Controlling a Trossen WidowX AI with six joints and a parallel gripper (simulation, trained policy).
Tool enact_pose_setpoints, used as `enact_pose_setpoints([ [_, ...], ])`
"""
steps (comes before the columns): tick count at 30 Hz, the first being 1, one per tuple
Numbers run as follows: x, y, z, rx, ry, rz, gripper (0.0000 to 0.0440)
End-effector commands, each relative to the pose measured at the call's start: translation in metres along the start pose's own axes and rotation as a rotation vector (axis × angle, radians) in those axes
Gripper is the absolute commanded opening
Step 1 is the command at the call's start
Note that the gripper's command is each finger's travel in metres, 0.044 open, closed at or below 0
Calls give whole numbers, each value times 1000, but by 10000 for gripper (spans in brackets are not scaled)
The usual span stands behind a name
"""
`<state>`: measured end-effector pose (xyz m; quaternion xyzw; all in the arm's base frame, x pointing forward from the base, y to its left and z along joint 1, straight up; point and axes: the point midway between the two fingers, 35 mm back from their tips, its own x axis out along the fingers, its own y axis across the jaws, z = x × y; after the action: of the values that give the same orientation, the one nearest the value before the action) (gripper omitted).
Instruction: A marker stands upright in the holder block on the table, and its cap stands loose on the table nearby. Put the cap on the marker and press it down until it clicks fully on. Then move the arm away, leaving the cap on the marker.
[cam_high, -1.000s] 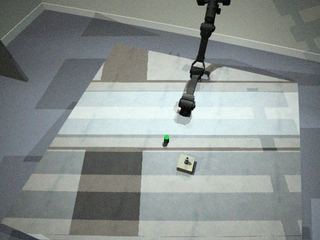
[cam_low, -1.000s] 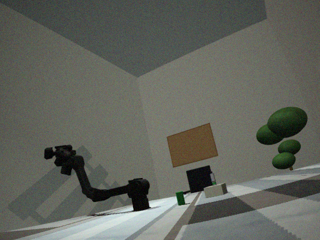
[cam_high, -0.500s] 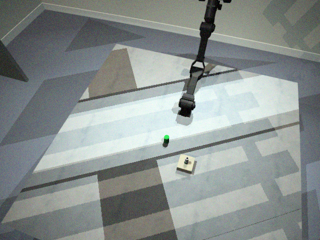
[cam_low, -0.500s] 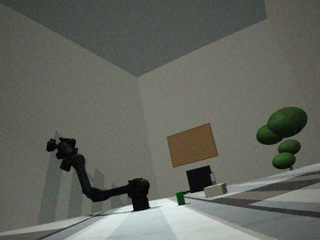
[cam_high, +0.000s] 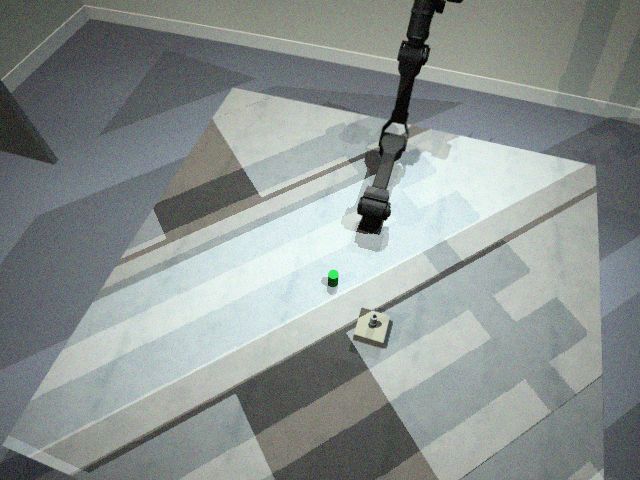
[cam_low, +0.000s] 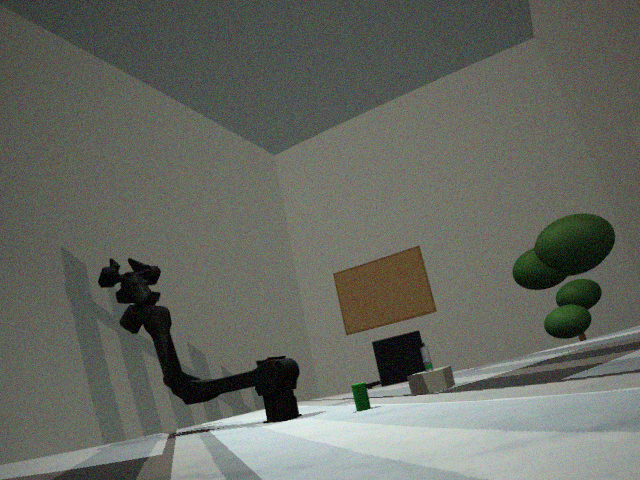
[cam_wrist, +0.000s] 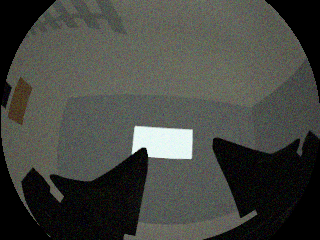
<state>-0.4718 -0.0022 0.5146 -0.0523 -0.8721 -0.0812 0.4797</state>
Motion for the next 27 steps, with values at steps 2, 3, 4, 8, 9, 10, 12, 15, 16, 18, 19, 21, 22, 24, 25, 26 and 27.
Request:
enact_pose_setpoints([
  [2, -1, 4, -16, 7, 66, 28, 294],
  [3, -1, 5, -20, 9, 80, 33, 294],
  [4, -2, 6, -24, 10, 94, 38, 294],
  [8, -4, 9, -39, 15, 151, 58, 294],
  [9, -4, 10, -43, 17, 165, 63, 294],
  [10, -5, 11, -47, 18, 180, 68, 295],
  [12, -6, 12, -54, 22, 208, 77, 295],
  [15, -9, 14, -65, 28, 251, 92, 296],
  [16, -10, 15, -69, 30, 265, 97, 297],
  [18, -12, 16, -76, 34, 293, 106, 297],
  [19, -13, 17, -80, 36, 307, 111, 297],
  [21, -15, 19, -87, 40, 335, 121, 297],
  [22, -16, 19, -91, 42, 349, 125, 297],
  [24, -18, 21, -99, 47, 376, 135, 297],
  [25, -20, 22, -102, 50, 390, 139, 297],
  [26, -21, 22, -106, 52, 404, 144, 297],
  [27, -22, 23, -110, 55, 418, 149, 297],
])
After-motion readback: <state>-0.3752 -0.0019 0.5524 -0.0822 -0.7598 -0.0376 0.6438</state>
